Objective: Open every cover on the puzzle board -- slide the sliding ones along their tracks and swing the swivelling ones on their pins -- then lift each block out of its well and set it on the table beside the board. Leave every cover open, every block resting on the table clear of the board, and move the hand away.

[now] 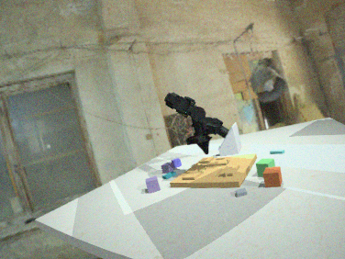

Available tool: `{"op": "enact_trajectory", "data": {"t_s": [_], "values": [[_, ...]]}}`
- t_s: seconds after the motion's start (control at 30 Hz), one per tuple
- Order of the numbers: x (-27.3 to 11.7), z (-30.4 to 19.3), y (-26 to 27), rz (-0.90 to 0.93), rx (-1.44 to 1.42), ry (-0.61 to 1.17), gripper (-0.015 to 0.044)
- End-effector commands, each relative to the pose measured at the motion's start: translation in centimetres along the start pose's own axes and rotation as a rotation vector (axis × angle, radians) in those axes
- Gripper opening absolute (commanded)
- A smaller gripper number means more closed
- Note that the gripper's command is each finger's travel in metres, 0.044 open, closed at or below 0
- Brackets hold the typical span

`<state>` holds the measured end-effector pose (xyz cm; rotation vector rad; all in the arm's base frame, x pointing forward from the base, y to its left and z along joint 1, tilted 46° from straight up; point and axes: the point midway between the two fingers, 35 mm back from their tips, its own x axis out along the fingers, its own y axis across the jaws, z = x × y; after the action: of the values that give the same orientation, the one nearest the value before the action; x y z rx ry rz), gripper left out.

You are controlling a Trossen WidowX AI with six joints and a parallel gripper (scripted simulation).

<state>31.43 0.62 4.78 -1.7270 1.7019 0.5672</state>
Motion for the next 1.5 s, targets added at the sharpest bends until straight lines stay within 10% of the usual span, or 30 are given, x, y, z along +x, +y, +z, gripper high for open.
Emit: {"op": "enact_trajectory", "data": {"t_s": [0.0, 1.47], "values": [[0.2, -0.1, 0.0, 0.001, -0.006, 0.004, 0.0000], [4.6, -0.1, -0.1, 0.000, -0.006, 0.005, 0.0000]]}}
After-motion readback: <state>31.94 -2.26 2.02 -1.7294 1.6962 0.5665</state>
